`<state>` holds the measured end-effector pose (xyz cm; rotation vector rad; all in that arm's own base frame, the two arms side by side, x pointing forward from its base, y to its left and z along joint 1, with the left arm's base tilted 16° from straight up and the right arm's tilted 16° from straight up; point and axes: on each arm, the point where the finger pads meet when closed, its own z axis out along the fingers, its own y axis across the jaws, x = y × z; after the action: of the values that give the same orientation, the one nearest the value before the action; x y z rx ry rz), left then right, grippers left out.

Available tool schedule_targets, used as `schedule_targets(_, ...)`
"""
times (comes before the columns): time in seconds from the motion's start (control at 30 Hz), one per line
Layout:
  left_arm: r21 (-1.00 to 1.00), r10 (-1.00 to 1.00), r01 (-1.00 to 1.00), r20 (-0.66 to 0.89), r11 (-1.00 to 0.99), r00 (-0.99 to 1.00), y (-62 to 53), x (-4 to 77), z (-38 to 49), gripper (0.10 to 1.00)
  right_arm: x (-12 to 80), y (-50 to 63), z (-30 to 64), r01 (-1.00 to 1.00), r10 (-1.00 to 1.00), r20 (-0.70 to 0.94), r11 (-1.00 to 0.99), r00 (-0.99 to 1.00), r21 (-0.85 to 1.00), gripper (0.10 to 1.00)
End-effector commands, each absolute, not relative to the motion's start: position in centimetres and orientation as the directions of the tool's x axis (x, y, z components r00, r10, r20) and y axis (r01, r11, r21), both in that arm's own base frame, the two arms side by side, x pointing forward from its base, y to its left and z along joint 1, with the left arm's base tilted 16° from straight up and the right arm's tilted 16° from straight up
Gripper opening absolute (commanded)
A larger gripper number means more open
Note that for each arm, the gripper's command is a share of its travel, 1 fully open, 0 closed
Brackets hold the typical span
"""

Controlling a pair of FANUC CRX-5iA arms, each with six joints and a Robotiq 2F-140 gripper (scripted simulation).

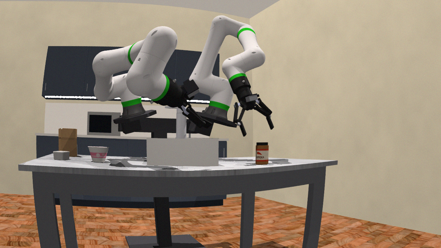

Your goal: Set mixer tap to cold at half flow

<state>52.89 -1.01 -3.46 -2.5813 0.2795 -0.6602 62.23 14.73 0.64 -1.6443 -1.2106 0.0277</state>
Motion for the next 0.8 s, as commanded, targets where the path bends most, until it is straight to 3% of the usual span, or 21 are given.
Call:
schedule_targets(0.0, -0.478, -0.300, -0.080, 0.405, -0.875, 0.864, -1.0, 52.9, -3.4, 1.000, 62.3, 14.8, 0.8, 0.684, 0.706, 0.513, 0.057, 0.487, -0.728, 1.000)
schedule_targets(0.77, -0.479, -0.286, -0.066, 0.404, -0.875, 0.869, -0.3, 53.0, -3.1, 1.000, 61.3, 16.8, 1.6, 0.707, 0.738, 0.517, 0.077, 0.433, -0.703, 1.000)
